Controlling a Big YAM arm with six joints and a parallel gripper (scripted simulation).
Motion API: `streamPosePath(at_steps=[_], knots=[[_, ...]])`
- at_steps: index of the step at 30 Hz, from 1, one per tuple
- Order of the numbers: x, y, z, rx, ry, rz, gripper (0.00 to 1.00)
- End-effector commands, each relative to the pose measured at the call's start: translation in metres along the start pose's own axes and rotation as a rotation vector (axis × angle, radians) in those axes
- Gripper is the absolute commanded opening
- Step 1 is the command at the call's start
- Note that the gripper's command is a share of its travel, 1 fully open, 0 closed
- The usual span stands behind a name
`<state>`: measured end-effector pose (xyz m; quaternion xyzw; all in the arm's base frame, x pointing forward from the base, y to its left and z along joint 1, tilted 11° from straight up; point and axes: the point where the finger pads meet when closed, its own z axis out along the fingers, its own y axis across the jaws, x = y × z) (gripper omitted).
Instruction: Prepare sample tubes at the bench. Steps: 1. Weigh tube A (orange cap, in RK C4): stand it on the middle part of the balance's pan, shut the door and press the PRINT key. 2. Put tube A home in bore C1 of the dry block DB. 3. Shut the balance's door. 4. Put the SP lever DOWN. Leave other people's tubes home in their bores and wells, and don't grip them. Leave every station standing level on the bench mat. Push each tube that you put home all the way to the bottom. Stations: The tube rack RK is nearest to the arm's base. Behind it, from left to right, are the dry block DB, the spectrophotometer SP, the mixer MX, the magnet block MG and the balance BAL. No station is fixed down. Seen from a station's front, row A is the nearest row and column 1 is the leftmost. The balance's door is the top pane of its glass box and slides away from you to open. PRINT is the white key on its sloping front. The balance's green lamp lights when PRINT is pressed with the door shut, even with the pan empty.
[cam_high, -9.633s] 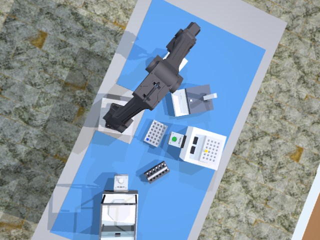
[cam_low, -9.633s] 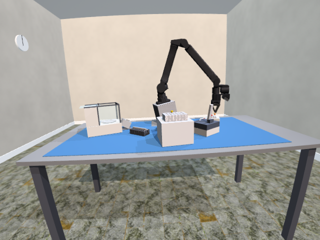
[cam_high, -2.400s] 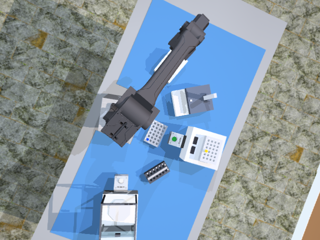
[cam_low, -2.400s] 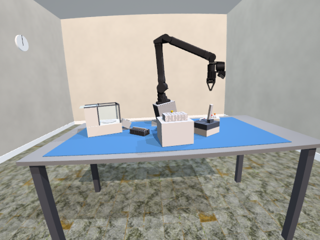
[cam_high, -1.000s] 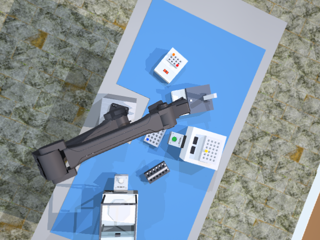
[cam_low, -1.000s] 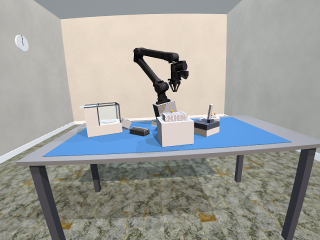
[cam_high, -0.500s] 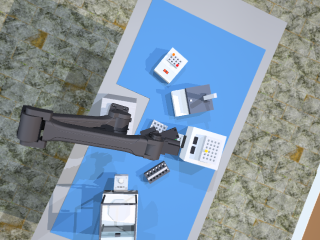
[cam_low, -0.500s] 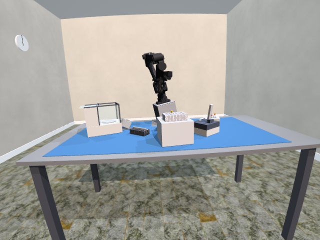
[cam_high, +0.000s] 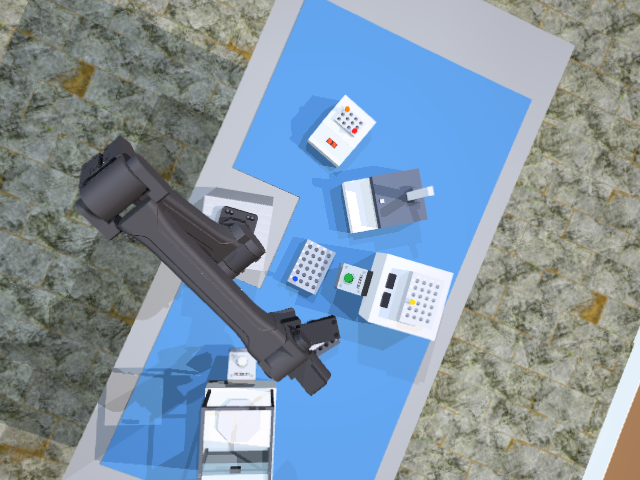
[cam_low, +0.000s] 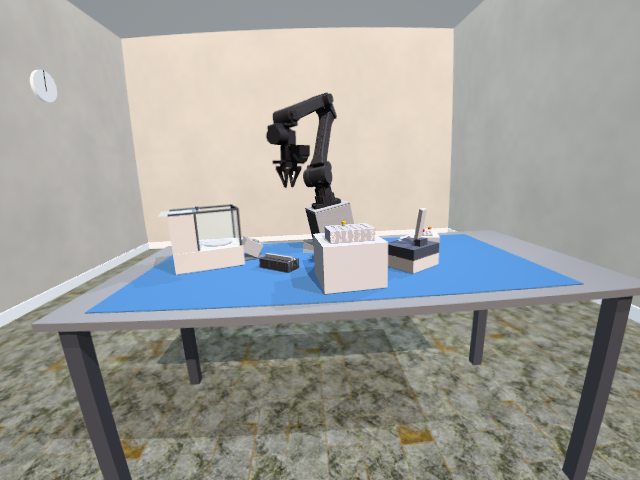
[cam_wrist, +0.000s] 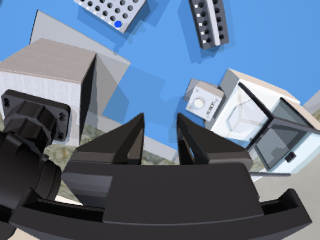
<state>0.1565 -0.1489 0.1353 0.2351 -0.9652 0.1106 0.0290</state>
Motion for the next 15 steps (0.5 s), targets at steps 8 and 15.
streamPosePath(at_steps=[8,15], knots=[[0.027,-0.09,-0.016,0.04,-0.05,-0.022,0.3],[0.059,-0.141,-0.013,0.038,-0.044,0.027,0.3]])
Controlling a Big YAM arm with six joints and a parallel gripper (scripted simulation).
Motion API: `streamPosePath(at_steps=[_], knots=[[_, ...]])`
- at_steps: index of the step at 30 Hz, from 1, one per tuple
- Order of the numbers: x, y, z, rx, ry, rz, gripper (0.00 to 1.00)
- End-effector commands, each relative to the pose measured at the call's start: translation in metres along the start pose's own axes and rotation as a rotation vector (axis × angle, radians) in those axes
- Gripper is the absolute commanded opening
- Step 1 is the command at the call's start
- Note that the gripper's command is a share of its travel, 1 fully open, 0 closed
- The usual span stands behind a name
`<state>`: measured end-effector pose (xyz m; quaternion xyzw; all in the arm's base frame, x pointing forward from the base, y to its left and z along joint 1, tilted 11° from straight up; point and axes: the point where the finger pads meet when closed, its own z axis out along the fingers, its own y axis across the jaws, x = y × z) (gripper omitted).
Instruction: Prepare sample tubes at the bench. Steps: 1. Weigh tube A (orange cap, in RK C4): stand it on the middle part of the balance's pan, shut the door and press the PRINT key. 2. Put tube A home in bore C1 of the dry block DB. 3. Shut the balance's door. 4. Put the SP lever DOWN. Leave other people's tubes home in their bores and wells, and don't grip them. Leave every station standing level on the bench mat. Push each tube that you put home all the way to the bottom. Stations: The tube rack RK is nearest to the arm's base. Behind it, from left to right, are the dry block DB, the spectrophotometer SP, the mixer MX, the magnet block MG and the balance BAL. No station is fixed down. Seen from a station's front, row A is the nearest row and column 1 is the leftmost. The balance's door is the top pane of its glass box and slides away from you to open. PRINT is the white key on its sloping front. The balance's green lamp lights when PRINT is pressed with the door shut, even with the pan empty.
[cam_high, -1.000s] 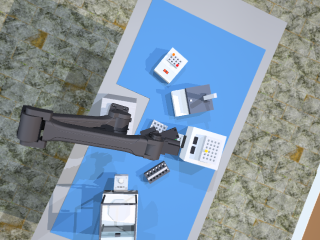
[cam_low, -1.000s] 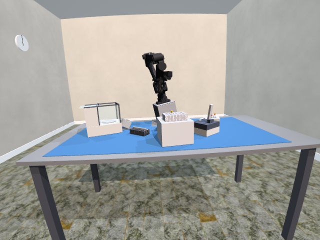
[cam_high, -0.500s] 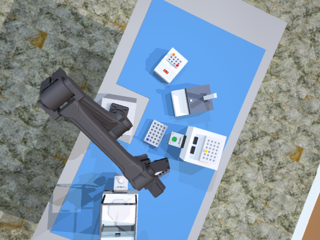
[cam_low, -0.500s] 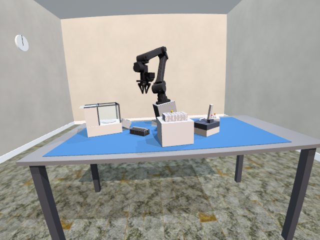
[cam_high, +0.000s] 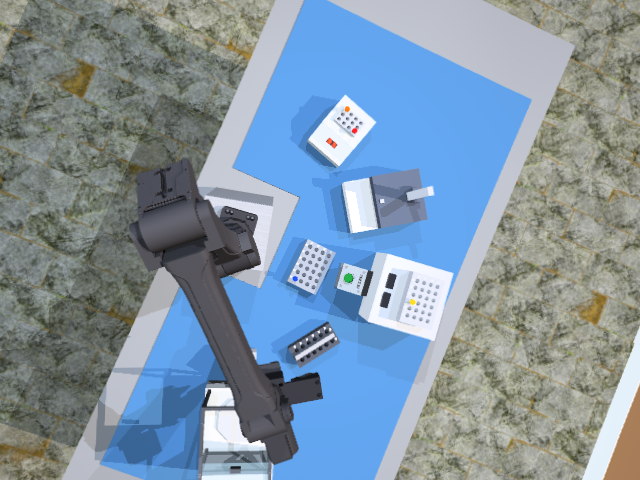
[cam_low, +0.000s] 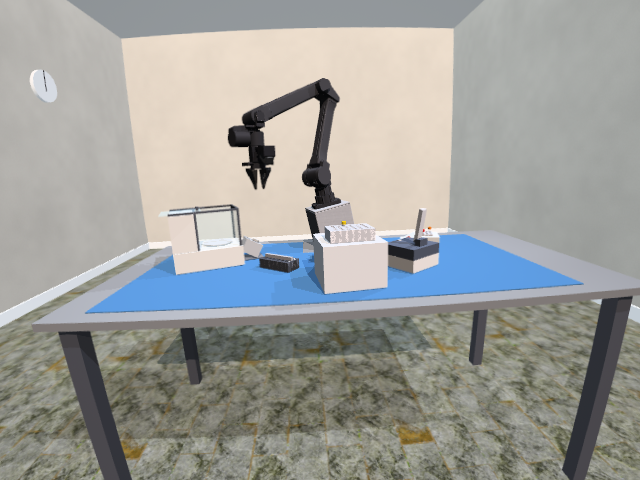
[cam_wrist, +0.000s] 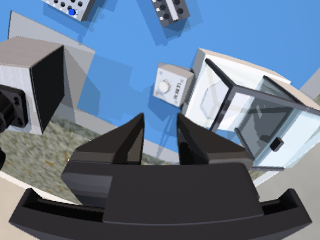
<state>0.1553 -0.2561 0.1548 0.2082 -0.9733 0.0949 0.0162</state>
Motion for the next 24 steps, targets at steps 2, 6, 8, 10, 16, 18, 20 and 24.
streamPosePath(at_steps=[2,6,8,10,16,18,20,24], knots=[[0.005,-0.045,-0.02,0.065,-0.019,-0.032,0.3],[0.021,-0.075,-0.019,0.064,-0.018,0.017,0.3],[0.029,-0.09,-0.019,0.064,-0.016,0.016,0.3],[0.037,-0.104,-0.019,0.062,-0.016,0.041,0.3],[0.06,-0.144,-0.018,0.038,-0.015,0.088,0.3],[0.064,-0.151,-0.018,0.038,-0.014,0.088,0.3],[0.068,-0.158,-0.018,0.038,-0.015,0.134,0.3],[0.083,-0.188,-0.018,0.038,-0.015,0.144,0.3]])
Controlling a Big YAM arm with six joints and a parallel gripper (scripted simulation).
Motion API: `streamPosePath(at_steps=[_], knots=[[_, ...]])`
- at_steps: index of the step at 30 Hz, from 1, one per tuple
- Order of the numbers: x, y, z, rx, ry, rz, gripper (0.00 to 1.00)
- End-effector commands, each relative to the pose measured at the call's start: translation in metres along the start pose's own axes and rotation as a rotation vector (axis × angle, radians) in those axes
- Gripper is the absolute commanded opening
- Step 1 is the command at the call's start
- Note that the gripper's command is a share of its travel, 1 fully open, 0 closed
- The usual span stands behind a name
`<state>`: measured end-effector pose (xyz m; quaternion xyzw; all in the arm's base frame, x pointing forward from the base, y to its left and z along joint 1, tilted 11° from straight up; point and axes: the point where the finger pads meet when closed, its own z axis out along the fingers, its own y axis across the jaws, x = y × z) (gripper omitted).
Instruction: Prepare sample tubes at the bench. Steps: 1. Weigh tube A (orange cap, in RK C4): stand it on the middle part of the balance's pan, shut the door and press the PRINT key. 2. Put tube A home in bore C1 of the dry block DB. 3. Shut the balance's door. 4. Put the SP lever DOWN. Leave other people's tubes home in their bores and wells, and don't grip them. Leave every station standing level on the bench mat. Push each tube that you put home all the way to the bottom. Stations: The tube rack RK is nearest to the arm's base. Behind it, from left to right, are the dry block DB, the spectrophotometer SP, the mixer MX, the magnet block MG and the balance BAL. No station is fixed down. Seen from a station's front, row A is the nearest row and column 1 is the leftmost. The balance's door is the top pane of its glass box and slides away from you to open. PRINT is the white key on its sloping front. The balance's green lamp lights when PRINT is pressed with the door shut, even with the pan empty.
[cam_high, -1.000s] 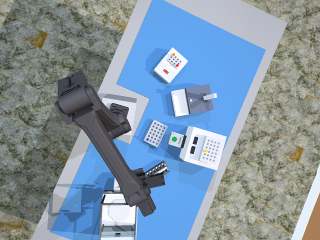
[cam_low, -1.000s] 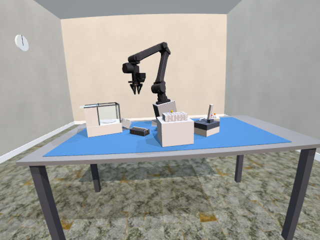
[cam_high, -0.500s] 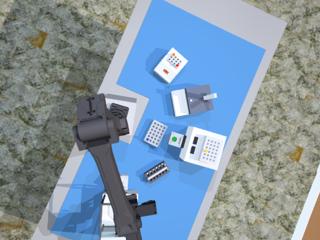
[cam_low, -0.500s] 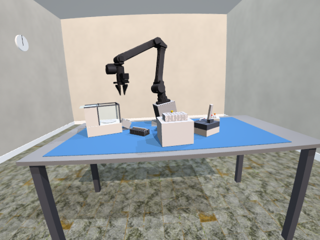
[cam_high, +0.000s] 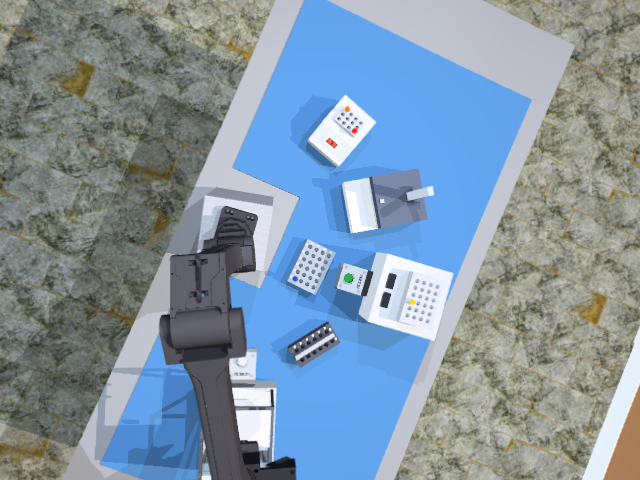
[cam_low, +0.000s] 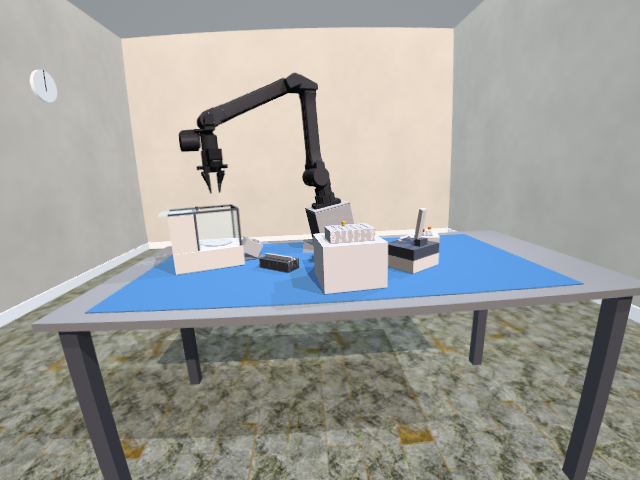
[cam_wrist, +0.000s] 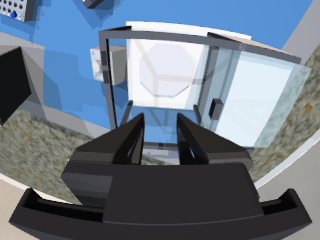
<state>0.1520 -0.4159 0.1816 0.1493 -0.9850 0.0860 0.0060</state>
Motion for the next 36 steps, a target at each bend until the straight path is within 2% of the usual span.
streamPosePath(at_steps=[1,5,8,12,13,15,18,21,23,27,36], knots=[[0.012,-0.05,-0.023,0.055,-0.005,0.014,0.3],[0.023,-0.081,-0.024,0.054,-0.007,0.084,0.3],[0.032,-0.104,-0.025,0.055,-0.006,0.064,0.3],[0.024,-0.104,-0.025,0.055,-0.009,0.053,0.3],[0.019,-0.102,-0.048,0.098,-0.013,0.047,0.3],[0.019,-0.101,-0.049,0.098,-0.012,0.051,0.3],[0.021,-0.082,-0.028,0.05,-0.008,0.06,0.3],[0.023,-0.082,-0.027,0.06,-0.008,0.066,0.3],[0.021,-0.081,-0.01,0.033,-0.007,0.065,0.3],[0.019,-0.078,-0.022,0.056,-0.009,0.066,0.3],[0.018,-0.076,-0.023,0.063,-0.009,0.065,0.3]])
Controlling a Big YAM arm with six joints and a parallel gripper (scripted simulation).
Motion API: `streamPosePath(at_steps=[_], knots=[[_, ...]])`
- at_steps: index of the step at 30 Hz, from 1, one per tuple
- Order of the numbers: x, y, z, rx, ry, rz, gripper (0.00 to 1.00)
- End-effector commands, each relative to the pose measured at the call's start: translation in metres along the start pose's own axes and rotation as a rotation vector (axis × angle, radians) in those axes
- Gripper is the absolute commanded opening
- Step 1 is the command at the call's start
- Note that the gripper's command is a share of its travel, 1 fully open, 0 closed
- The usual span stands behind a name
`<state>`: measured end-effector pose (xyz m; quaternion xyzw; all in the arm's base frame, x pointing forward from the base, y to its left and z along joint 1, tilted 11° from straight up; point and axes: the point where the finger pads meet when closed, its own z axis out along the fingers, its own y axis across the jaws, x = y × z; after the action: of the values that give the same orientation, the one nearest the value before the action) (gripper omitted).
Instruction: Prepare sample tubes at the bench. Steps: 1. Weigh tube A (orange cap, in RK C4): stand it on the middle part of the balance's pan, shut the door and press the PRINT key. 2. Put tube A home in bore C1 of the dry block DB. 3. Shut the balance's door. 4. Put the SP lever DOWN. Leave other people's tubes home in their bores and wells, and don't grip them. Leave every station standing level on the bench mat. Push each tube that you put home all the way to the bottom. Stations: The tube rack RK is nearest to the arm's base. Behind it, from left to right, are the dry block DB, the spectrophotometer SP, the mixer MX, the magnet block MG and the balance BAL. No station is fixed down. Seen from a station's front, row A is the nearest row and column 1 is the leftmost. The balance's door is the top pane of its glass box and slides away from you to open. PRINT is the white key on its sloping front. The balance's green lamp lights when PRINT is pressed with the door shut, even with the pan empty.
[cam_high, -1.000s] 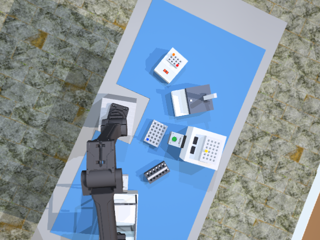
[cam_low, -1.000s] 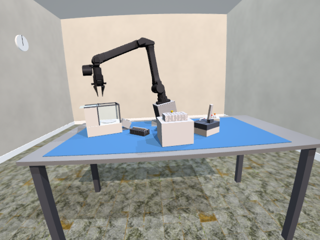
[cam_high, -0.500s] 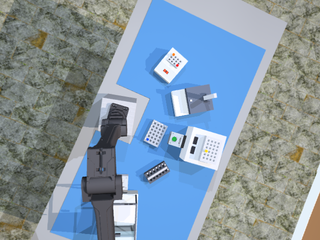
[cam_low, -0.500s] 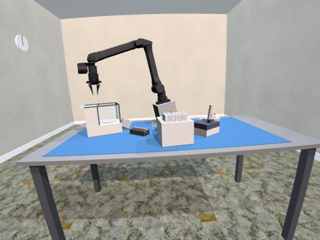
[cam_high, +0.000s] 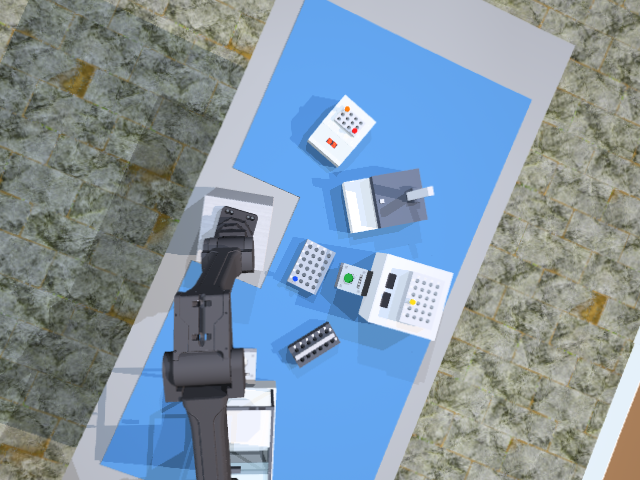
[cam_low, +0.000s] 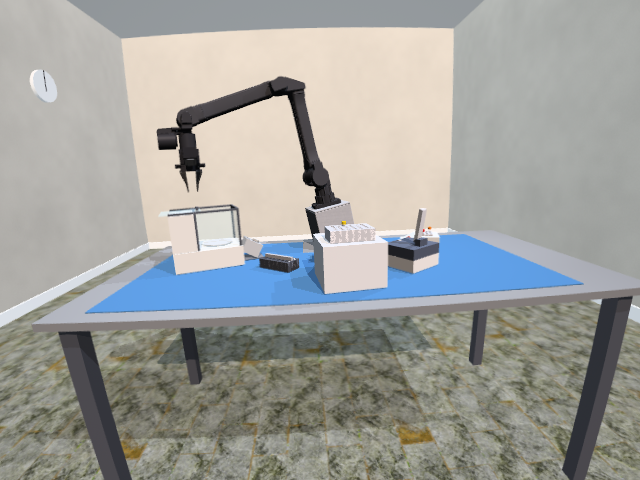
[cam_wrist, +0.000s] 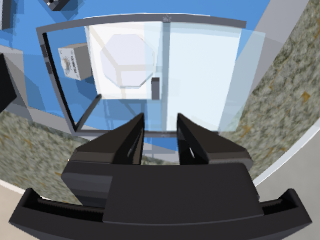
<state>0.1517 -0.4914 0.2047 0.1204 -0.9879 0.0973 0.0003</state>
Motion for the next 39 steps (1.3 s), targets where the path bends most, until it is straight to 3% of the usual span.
streamPosePath(at_steps=[1,39], knots=[[-0.0049,-0.0009,-0.0133,0.038,-0.007,0.007,0.3],[-0.0018,-0.0073,-0.0124,0.036,-0.004,0.003,0.3]])
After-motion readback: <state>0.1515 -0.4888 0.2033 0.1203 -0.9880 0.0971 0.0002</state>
